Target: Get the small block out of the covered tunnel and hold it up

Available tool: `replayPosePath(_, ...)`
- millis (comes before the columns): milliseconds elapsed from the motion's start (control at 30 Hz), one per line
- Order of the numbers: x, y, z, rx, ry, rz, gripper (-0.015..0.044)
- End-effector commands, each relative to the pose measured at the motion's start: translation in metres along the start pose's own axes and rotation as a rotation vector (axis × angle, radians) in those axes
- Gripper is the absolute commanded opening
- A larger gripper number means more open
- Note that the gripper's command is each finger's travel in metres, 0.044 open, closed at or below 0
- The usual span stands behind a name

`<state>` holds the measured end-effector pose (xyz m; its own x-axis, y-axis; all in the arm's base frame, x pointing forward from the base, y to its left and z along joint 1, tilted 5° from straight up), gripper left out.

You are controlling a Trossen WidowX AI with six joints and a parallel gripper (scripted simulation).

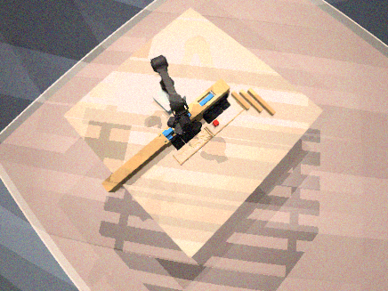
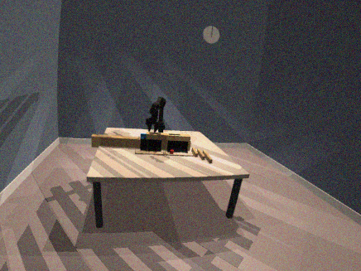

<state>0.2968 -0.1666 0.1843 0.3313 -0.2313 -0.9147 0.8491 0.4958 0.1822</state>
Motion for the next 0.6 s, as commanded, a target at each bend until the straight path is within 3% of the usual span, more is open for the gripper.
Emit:
replayPosePath(0, 0.003, 0.057, -0.028, -0.305, 0.097, 0.009, 0.0440)
replayPosePath(267, 0.001, 0.154, -0.123, -0.965, 0.309, 0.015, 0.0440)
replayPosePath(567, 0.001, 0.160, -0.133, -1.020, 0.325, 0.016, 0.0440)
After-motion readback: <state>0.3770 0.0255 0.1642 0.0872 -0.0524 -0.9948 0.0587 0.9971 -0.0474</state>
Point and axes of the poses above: the point midway between the two fingers, 35 mm back from their tips, its own x axis out along the fingers, its own y axis across the jaws, z = x × y, the point moved 1 cm from there along -x, back along the fingers, and after that the axes turned 8 degrees about -x, right-handed, at the moved point
